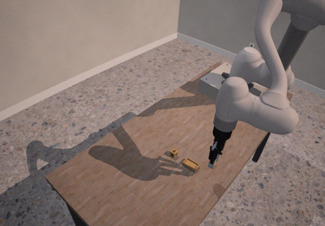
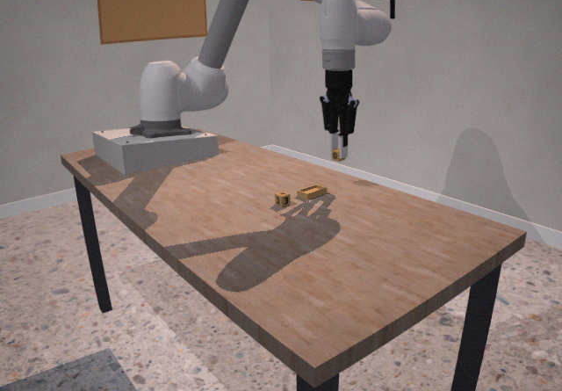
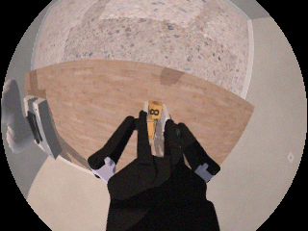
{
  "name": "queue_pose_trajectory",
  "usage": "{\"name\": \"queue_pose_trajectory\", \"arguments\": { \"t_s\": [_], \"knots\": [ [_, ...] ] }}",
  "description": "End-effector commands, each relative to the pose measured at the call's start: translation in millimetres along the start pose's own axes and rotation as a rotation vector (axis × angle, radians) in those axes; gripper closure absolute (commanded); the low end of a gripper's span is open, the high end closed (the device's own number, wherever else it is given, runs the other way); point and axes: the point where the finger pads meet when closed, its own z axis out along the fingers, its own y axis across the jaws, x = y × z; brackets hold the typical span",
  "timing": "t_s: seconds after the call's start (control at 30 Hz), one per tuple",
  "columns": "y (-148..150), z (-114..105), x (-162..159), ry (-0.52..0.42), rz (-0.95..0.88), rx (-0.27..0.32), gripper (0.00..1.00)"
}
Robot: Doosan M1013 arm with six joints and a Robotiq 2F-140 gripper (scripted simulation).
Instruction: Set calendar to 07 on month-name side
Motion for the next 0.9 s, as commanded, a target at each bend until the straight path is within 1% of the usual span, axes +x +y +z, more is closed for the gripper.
{"name": "queue_pose_trajectory", "arguments": {
  "t_s": [0.0, 0.2, 0.27, 0.5, 0.63, 0.87],
  "knots": [
    [0.1, 14.2, 0.1, 0.000, 0.000, 0.000, 0.76],
    [0.1, 43.5, 0.2, 0.000, 0.000, 0.000, 0.76],
    [0.1, 43.5, 0.2, 0.000, 0.000, 0.000, 0.76],
    [0.1, 68.0, 0.3, 0.000, 0.000, 0.000, 0.76],
    [0.1, 73.7, 0.3, 0.000, 0.000, 0.000, 0.76],
    [0.1, 74.7, 0.3, 0.000, 0.000, 0.000, 0.76]
  ]
}}
